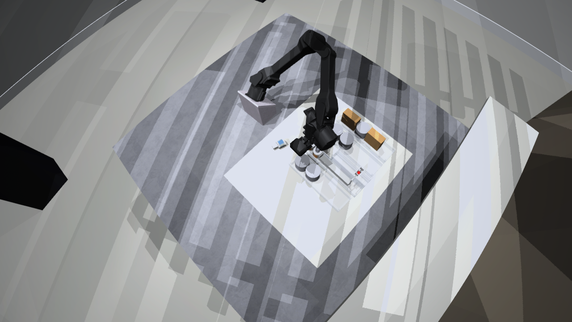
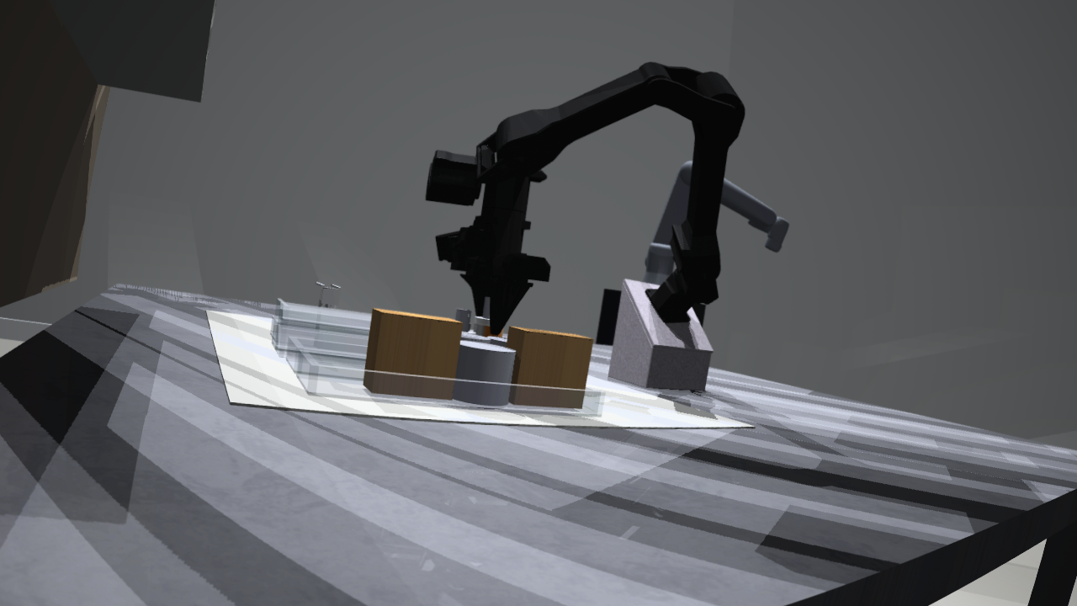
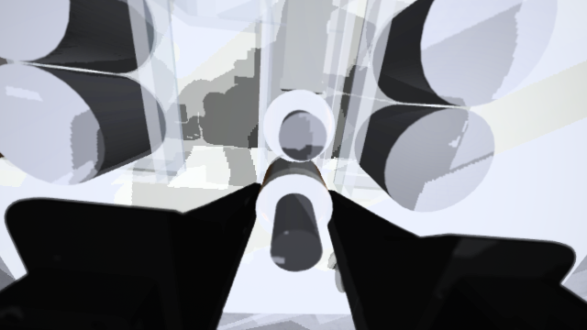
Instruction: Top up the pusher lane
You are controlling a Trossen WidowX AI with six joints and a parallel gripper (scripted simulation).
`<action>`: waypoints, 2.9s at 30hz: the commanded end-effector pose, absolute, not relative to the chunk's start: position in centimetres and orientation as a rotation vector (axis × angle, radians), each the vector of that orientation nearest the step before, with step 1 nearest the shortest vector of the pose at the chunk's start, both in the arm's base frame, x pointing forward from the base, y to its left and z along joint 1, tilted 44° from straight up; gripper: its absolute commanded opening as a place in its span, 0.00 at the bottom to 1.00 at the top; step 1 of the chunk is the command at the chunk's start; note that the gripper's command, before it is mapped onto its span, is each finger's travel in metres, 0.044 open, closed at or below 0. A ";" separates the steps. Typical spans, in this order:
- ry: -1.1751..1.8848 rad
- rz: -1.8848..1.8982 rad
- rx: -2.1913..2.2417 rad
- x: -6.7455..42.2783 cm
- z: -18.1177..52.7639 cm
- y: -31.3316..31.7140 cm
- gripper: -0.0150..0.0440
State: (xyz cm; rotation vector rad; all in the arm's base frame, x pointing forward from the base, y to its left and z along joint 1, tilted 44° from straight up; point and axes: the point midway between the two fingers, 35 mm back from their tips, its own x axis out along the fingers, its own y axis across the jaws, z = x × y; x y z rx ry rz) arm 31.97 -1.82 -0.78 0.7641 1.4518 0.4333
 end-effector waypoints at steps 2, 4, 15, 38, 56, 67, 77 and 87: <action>1.420 0.435 0.757 33.1 -0.3 -2.2 0.25; 1.420 0.435 0.757 33.2 -0.3 -2.2 0.25; 1.420 0.435 0.757 33.6 -0.2 -2.4 0.25; 1.420 0.435 0.757 33.7 -0.2 -2.4 0.25; 1.420 0.435 0.757 33.8 -0.4 -2.4 0.25; 1.420 0.435 0.757 33.8 -0.4 -2.3 0.25; 1.420 0.435 0.757 33.8 -0.4 -2.3 0.25; 1.420 0.435 0.757 33.9 -0.4 -2.3 0.25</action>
